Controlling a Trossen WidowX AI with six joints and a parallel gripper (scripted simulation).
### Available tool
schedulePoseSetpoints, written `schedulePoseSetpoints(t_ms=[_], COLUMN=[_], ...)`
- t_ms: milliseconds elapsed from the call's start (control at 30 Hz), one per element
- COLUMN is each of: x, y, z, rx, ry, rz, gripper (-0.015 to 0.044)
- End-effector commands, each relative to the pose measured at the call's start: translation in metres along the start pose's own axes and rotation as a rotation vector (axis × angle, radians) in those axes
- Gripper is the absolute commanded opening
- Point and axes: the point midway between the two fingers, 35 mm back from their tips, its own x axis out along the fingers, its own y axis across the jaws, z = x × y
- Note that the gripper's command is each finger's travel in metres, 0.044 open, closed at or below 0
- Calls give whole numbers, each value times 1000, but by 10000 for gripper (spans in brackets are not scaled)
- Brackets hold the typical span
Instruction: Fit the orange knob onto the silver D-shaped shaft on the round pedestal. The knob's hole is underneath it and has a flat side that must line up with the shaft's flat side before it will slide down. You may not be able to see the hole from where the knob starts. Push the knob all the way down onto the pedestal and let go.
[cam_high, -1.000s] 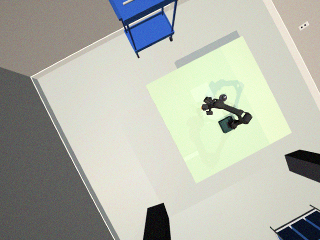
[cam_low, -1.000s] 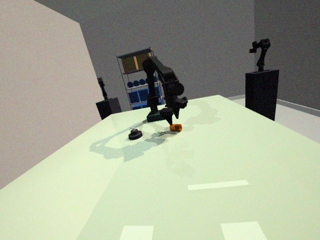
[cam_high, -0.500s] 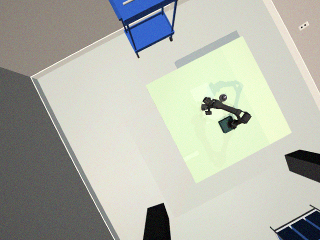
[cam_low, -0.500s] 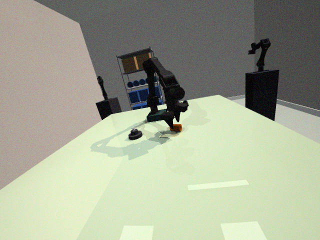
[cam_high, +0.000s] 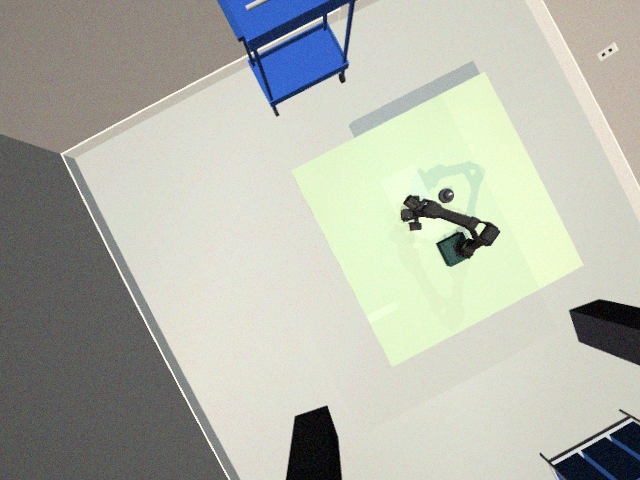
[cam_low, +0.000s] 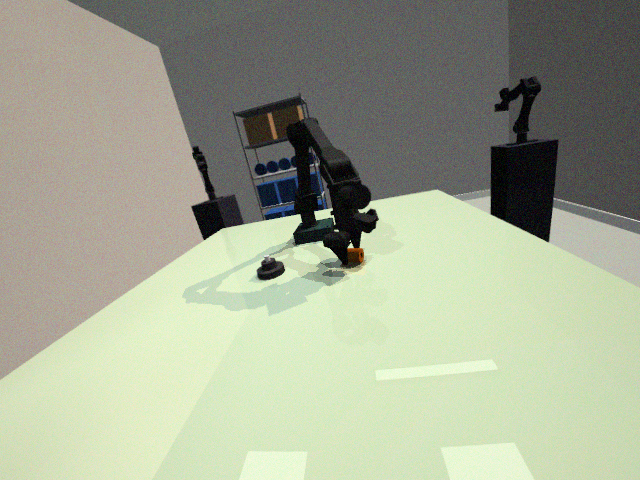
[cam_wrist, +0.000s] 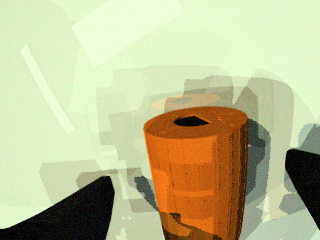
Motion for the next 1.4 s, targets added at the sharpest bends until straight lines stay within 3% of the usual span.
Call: schedulePoseSetpoints(t_ms=[0, 200, 400, 700, 1200, 1367], x=[4, 4, 4, 4, -11, -11], y=[2, 2, 2, 2, 1, 1], z=[-1, -1, -1, -1, -1, -1], rx=[-2, -2, -2, -2, 3, 148], ry=[1, 1, 1, 1, 1, 2], rz=[9, 9, 9, 9, 9, 9], gripper=[387, 240, 240, 180, 179, 179])
